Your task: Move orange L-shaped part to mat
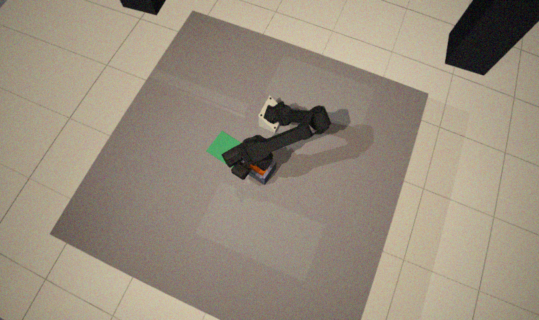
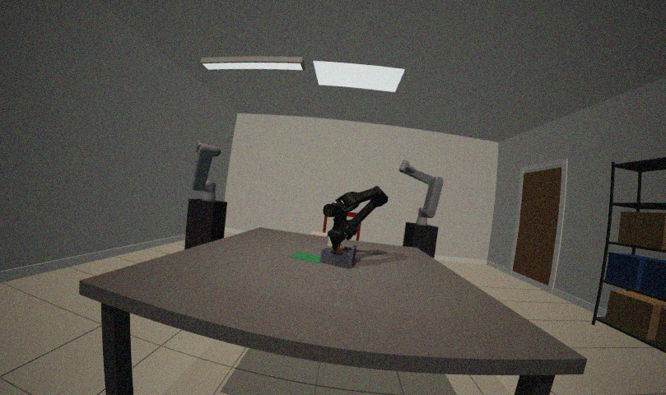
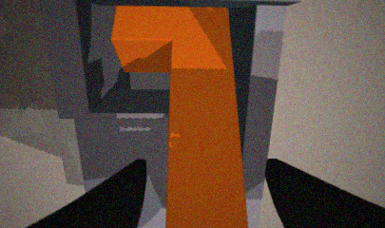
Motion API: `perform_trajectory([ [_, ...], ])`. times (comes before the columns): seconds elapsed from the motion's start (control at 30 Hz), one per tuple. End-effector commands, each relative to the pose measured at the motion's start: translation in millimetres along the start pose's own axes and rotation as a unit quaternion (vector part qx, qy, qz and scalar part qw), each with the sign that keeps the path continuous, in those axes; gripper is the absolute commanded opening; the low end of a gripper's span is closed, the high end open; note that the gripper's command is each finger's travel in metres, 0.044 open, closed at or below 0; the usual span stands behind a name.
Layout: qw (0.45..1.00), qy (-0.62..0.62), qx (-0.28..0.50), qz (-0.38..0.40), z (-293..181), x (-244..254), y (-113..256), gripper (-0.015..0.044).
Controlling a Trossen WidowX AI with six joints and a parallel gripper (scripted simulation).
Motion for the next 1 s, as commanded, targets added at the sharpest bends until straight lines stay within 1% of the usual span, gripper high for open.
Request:
perform_trajectory([
  [0.0, 1.000, 0.000, 0.000, 0.000, -0.1, -0.2, 0.5, 0.0228],
  [0.1, 1.000, 0.000, 0.000, 0.000, -0.1, -0.2, 0.5, 0.0149],
  [0.43, 1.000, 0.000, 0.000, 0.000, -0.1, -0.2, 0.5, 0.0082],
  [0.53, 1.000, 0.000, 0.000, 0.000, -0.1, -0.2, 0.5, 0.0003],
  [0.73, 1.000, 0.000, 0.000, 0.000, 0.0, -0.2, 1.3, 0.0000],
  [0.97, 1.000, -0.001, -0.001, -0.001, 0.0, -0.2, 10.4, 0.0000],
])
Point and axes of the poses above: the point midway between the two fingers, 35 mm back from their tips, its own y axis back along the fingers, its own x axis across the jaws, z = x × y, the point moved 3 cm from there along y, back along the fingers, and after that the axes turned 1 degree about y, right-handed, at the moved point
